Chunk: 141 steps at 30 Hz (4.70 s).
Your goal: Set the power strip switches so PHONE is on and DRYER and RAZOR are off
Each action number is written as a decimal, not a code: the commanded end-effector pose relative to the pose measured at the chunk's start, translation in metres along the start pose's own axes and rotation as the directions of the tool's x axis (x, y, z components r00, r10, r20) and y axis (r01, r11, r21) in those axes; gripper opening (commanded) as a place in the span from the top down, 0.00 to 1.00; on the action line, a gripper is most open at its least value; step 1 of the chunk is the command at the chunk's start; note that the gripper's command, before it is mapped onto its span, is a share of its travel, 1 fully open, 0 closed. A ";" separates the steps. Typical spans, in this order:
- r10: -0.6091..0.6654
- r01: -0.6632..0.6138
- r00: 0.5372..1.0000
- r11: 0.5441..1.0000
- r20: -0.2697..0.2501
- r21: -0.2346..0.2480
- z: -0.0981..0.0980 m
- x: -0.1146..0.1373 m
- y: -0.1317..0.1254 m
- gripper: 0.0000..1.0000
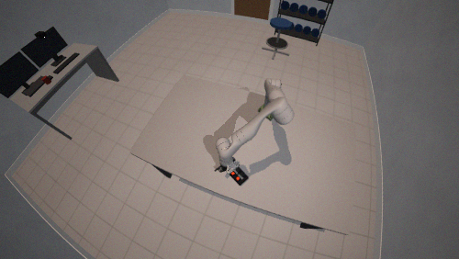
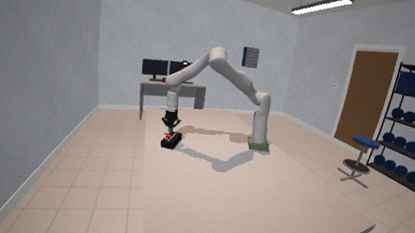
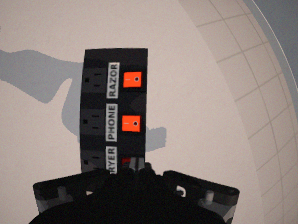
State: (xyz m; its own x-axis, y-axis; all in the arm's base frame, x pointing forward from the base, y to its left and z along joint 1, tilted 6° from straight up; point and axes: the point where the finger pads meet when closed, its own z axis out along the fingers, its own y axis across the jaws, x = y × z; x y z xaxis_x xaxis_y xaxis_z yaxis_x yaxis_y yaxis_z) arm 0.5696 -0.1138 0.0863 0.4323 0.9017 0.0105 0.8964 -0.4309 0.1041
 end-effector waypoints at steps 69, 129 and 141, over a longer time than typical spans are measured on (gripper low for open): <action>-0.008 0.008 1.000 1.000 0.001 -0.004 -0.039 0.000 0.001 1.00; -0.009 0.009 1.000 1.000 0.001 -0.003 -0.052 0.094 -0.003 1.00; -0.007 0.007 1.000 1.000 0.002 -0.002 -0.048 0.094 -0.004 1.00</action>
State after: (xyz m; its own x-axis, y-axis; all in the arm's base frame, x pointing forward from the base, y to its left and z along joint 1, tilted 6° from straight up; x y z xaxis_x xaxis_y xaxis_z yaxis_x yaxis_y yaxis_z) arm 0.6044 -0.0260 0.1373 0.4188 0.9080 0.0120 0.9018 -0.4174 0.1121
